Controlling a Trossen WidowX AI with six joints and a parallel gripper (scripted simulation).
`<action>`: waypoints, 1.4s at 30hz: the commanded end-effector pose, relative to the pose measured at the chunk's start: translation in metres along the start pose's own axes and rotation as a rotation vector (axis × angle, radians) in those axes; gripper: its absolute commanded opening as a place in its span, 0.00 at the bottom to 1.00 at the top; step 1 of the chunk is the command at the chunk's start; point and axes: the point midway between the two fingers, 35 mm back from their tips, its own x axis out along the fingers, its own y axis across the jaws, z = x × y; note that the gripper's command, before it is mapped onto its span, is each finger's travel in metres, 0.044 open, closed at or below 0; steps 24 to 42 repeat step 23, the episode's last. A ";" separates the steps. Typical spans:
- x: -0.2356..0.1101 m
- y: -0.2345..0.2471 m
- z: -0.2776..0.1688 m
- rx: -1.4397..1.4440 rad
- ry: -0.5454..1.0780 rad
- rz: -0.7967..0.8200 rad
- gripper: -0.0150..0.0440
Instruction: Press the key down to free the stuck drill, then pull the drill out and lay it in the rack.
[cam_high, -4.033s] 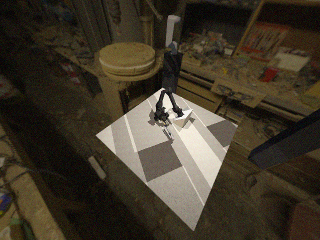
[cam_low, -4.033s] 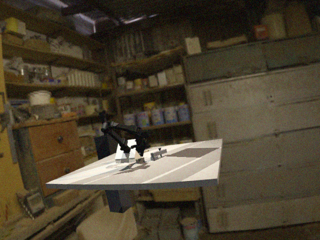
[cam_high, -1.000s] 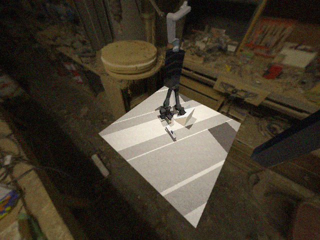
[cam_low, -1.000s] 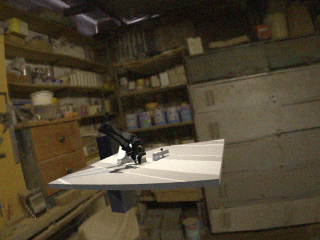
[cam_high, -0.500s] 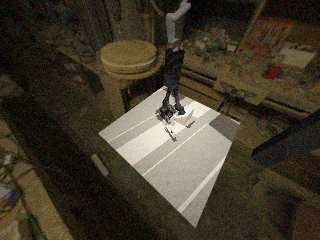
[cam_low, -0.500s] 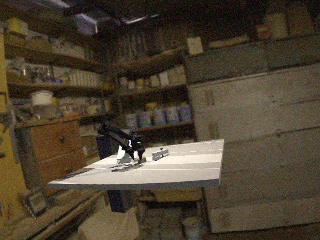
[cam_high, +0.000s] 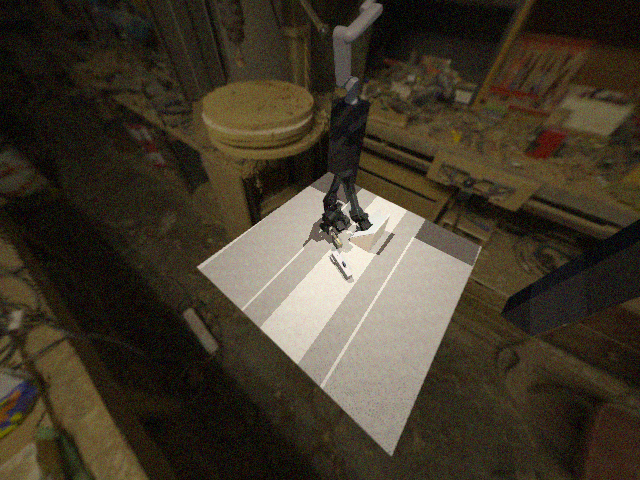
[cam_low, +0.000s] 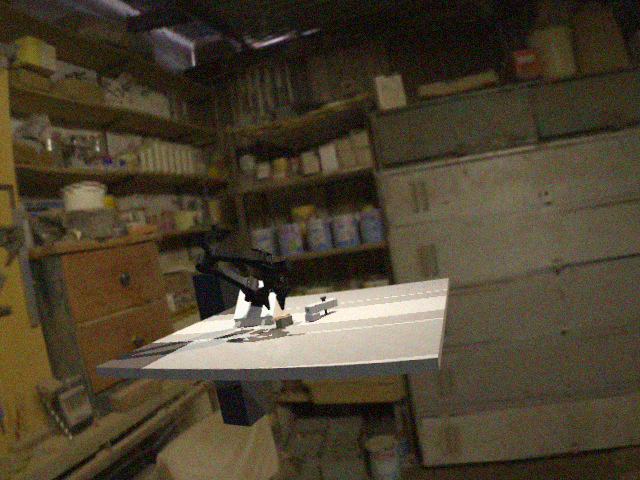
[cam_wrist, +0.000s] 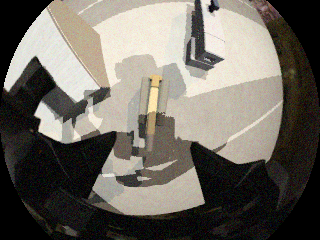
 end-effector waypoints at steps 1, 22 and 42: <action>-0.004 -0.029 0.028 0.066 -0.158 -0.038 1.00; -0.162 -0.290 0.093 0.131 -1.116 -1.013 1.00; -0.173 -0.298 0.089 0.111 -1.139 -1.085 1.00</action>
